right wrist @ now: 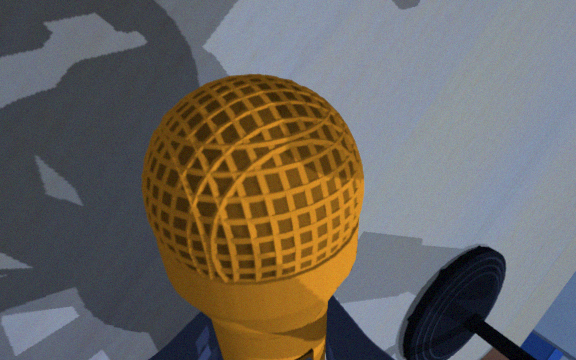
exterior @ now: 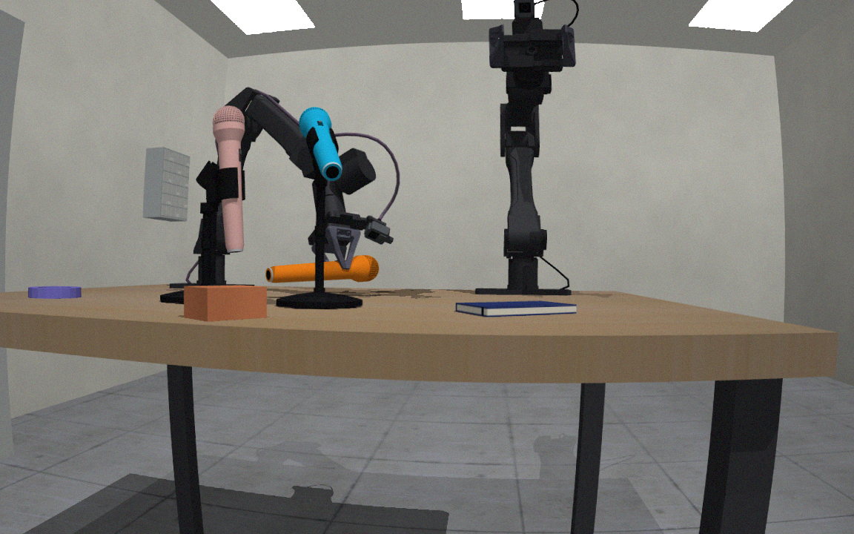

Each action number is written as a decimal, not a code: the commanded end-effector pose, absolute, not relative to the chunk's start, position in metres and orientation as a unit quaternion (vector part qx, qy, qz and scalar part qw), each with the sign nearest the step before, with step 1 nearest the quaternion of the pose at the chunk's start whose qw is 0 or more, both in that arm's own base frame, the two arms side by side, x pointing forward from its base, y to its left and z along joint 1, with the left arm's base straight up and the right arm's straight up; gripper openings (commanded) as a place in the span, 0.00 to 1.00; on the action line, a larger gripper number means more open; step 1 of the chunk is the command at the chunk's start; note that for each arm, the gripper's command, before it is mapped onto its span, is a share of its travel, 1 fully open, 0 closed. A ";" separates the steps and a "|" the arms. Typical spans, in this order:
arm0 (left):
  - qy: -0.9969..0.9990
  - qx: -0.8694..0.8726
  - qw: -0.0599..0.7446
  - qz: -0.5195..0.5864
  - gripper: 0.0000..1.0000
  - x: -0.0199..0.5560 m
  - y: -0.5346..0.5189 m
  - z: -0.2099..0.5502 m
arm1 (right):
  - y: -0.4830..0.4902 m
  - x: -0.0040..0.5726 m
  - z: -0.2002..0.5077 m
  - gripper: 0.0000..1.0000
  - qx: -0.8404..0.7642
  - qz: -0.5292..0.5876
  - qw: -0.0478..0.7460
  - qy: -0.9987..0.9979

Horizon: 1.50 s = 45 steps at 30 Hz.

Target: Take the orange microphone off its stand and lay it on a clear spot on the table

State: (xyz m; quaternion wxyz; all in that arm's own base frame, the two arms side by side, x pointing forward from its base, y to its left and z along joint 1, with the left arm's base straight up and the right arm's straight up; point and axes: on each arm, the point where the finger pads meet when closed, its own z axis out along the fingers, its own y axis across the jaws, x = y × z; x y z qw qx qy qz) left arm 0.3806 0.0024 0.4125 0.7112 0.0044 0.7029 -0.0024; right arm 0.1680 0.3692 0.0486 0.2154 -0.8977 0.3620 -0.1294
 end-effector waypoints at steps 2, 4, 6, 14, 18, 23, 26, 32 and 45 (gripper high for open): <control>0.670 0.009 0.742 -0.005 0.98 0.372 0.000 0.451 | 0.381 0.171 0.054 0.00 -0.890 -0.134 0.245 0.360; 0.670 0.009 0.742 -0.005 0.98 0.372 0.000 0.451 | 0.386 0.171 0.050 0.00 -0.891 -0.134 0.243 0.360; 0.670 0.009 0.742 -0.005 0.98 0.372 0.000 0.451 | 0.378 0.170 0.042 0.00 -0.892 -0.135 0.238 0.361; 0.670 0.009 0.742 -0.005 0.98 0.372 0.000 0.451 | 0.385 0.171 0.045 0.00 -0.890 -0.134 0.248 0.359; 0.670 0.009 0.742 -0.005 0.98 0.372 0.000 0.451 | 0.378 0.169 0.026 0.00 -0.894 -0.136 0.234 0.358; 0.670 0.009 0.742 -0.005 0.98 0.372 0.000 0.451 | 0.377 0.168 0.031 0.00 -0.892 -0.135 0.240 0.358; 0.670 0.009 0.742 -0.005 0.98 0.372 0.000 0.451 | 0.384 0.170 0.032 0.00 -0.892 -0.135 0.244 0.357; 0.670 0.009 0.742 -0.005 0.98 0.372 0.000 0.451 | 0.382 0.172 0.033 0.00 -0.889 -0.135 0.247 0.361; 0.670 0.009 0.742 -0.005 0.98 0.372 0.000 0.451 | 0.392 0.171 0.044 0.88 -0.885 -0.134 0.267 0.358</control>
